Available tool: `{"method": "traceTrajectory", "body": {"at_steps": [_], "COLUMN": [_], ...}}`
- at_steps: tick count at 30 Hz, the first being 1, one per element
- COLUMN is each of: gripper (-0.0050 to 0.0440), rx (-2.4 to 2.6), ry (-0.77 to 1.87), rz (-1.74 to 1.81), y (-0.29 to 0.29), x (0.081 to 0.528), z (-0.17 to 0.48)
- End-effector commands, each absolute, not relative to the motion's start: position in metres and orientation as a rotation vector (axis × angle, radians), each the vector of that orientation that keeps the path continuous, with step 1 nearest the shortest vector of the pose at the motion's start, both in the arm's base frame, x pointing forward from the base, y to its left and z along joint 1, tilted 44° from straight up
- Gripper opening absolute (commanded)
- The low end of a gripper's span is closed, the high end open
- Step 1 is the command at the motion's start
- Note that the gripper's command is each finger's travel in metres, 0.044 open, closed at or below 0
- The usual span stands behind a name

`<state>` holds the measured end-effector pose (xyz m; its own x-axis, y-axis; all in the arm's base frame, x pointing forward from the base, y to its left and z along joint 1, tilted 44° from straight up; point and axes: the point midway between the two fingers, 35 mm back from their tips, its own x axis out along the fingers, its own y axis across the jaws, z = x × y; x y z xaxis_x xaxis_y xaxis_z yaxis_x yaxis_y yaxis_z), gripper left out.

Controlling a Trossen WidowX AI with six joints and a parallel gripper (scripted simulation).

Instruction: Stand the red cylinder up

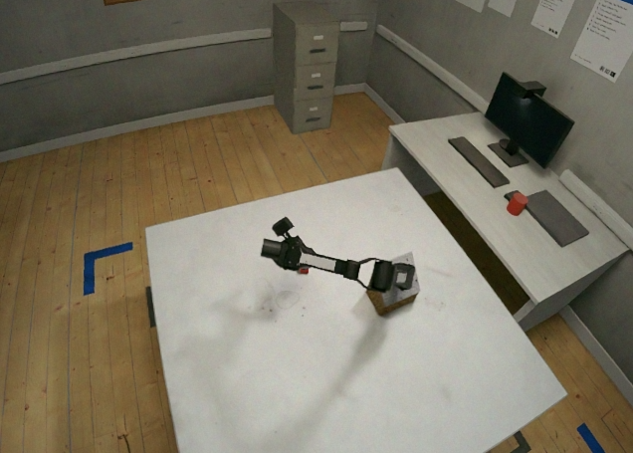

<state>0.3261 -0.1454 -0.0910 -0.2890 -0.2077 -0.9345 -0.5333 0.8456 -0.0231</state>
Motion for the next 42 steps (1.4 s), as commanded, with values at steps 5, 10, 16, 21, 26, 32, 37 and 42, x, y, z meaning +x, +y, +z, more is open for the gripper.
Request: {"method": "traceTrajectory", "body": {"at_steps": [5, 10, 16, 21, 26, 32, 37, 42], "gripper": [0.0400, 0.0400, 0.0400, 0.0440, 0.0440, 0.0440, 0.0440, 0.0440], "rx": [-0.561, -0.561, -0.561, -0.561, -0.559, -0.558, -0.557, -0.553], "ry": [1.852, 1.852, 1.852, 1.849, 1.838, 1.806, 1.780, 1.714], "rz": [0.338, 0.338, 0.338, 0.336, 0.326, 0.303, 0.281, 0.232], "y": [-0.148, -0.148, -0.148, -0.147, -0.146, -0.144, -0.142, -0.139], "x": [0.331, 0.331, 0.331, 0.331, 0.332, 0.337, 0.341, 0.350], "z": [-0.085, -0.085, -0.085, -0.084, -0.081, -0.075, -0.069, -0.056]}}
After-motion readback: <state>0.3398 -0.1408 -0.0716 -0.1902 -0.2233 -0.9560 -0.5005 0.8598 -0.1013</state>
